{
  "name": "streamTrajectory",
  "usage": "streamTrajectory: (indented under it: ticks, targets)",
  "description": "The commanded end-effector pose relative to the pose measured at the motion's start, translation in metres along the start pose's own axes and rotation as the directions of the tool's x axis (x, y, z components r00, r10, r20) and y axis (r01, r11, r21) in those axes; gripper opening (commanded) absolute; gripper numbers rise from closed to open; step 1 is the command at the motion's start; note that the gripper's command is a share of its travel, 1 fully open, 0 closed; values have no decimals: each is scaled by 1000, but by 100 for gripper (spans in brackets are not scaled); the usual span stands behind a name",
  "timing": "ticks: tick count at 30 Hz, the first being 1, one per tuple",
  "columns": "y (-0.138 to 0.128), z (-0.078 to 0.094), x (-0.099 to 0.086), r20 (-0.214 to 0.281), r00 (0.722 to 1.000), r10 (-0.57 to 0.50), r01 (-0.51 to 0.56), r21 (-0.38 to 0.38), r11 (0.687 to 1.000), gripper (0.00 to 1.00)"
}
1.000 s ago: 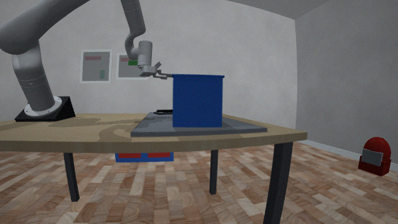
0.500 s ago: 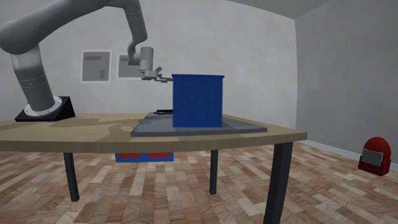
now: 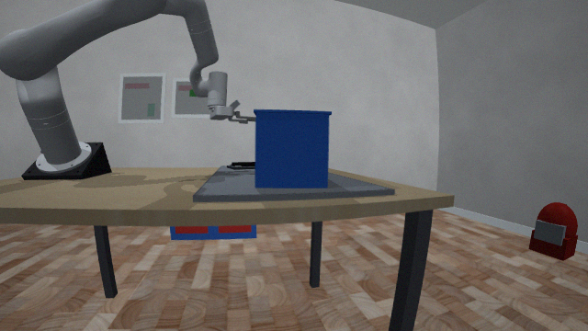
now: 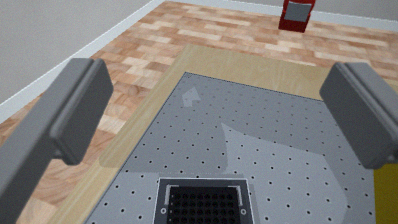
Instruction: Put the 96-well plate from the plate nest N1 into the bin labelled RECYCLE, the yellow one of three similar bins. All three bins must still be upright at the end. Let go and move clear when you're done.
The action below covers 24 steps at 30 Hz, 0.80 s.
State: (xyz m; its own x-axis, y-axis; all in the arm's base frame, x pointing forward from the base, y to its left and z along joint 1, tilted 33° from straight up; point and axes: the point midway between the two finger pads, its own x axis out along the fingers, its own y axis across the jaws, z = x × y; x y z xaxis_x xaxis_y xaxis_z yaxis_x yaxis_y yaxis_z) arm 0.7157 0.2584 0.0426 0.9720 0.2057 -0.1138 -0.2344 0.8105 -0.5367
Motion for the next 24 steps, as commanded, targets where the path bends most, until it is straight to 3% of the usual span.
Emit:
streamTrajectory:
  ticks: [1, 24]
  targets:
    - [0, 1, 1, 2, 1000, 0, 0, 1, 1000, 37]
    - [0, -30, 1, 2, 1000, 0, 0, 1, 1000, 37]
